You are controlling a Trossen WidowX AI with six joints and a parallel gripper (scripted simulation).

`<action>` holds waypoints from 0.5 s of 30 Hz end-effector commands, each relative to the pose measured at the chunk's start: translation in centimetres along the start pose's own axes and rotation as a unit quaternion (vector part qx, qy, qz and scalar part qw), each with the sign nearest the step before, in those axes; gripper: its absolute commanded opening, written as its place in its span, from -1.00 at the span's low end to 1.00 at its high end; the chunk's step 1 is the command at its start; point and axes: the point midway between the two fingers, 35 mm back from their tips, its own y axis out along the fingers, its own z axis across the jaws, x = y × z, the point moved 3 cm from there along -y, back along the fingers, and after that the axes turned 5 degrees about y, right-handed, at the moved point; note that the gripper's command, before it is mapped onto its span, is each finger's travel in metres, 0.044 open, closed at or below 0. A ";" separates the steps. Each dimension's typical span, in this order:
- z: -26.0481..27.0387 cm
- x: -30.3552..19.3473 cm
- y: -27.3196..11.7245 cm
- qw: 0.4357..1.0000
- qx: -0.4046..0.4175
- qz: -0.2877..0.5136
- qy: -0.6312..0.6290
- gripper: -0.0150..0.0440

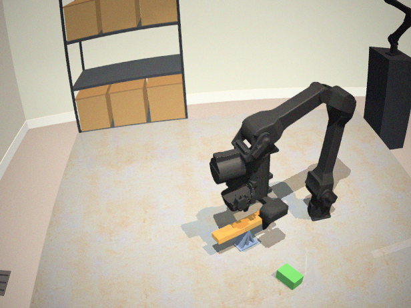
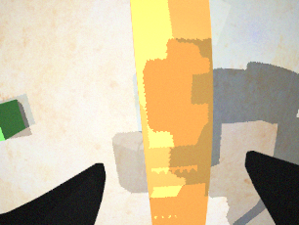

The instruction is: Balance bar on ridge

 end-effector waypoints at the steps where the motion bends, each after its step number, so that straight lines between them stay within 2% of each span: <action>1: 0.0 0.1 -0.7 1.000 0.000 0.000 0.000 1.00; 9: 0.0 0.1 -9.3 1.000 0.000 -0.003 0.000 1.00; 15: 0.0 -0.1 -10.0 1.000 0.000 -0.003 0.000 1.00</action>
